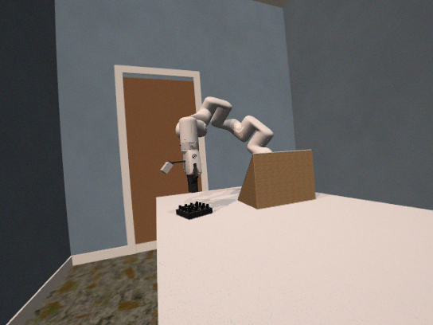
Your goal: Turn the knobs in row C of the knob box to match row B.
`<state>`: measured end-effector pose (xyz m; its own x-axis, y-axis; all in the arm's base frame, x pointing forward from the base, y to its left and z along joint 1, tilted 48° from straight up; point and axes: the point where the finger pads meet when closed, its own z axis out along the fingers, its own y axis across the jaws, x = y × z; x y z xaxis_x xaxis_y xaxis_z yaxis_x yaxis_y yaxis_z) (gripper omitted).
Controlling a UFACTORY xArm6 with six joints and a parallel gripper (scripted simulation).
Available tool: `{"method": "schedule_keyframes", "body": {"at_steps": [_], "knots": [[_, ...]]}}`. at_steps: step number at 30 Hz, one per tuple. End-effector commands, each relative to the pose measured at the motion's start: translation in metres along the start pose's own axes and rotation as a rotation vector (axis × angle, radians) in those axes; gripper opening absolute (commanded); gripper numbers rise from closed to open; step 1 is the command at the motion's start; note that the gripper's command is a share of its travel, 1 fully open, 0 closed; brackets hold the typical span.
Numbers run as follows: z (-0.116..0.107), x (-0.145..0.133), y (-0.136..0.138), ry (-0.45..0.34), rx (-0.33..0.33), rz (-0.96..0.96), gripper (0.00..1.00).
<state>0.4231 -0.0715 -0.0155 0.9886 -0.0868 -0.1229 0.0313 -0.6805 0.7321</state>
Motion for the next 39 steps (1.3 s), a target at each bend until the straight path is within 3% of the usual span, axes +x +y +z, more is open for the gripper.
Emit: {"method": "schedule_keyframes", "body": {"at_steps": [1, 39], "knots": [[-0.001, 0.001, 0.000, 0.003, 0.001, 0.002, 0.19], [0.034, 0.001, -0.001, 0.004, 0.000, 0.009, 0.19]]}}
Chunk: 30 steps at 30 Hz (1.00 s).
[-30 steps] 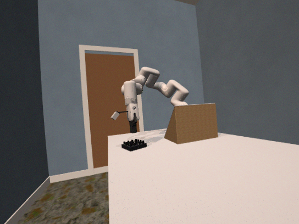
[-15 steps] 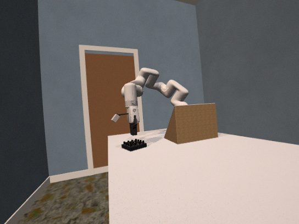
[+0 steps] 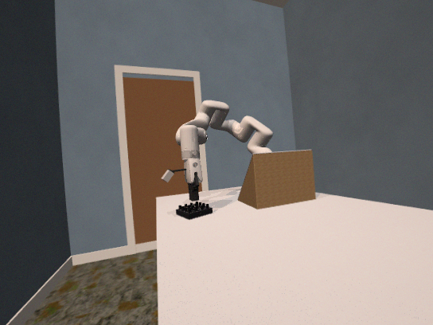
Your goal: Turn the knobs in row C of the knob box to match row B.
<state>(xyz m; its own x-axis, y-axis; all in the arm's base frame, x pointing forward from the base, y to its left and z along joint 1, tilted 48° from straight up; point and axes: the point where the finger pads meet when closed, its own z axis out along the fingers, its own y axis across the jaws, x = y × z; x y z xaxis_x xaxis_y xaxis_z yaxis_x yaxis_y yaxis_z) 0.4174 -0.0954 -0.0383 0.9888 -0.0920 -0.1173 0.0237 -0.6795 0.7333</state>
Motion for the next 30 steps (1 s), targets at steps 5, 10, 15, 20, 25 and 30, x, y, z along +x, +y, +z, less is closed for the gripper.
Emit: {"method": "schedule_keyframes", "body": {"at_steps": [5, 10, 15, 20, 25, 30], "knots": [[0.0047, 0.0012, -0.0001, 0.004, 0.001, 0.001, 0.19], [0.0079, 0.0012, -0.0001, 0.004, 0.001, 0.001, 0.19], [0.0093, 0.0012, -0.0002, 0.004, 0.001, 0.001, 0.19], [0.0096, 0.0012, -0.0002, 0.004, 0.001, 0.001, 0.19], [0.0096, 0.0012, -0.0002, 0.004, 0.001, 0.001, 0.19], [0.0096, 0.0012, -0.0002, 0.004, 0.001, 0.001, 0.19]]}}
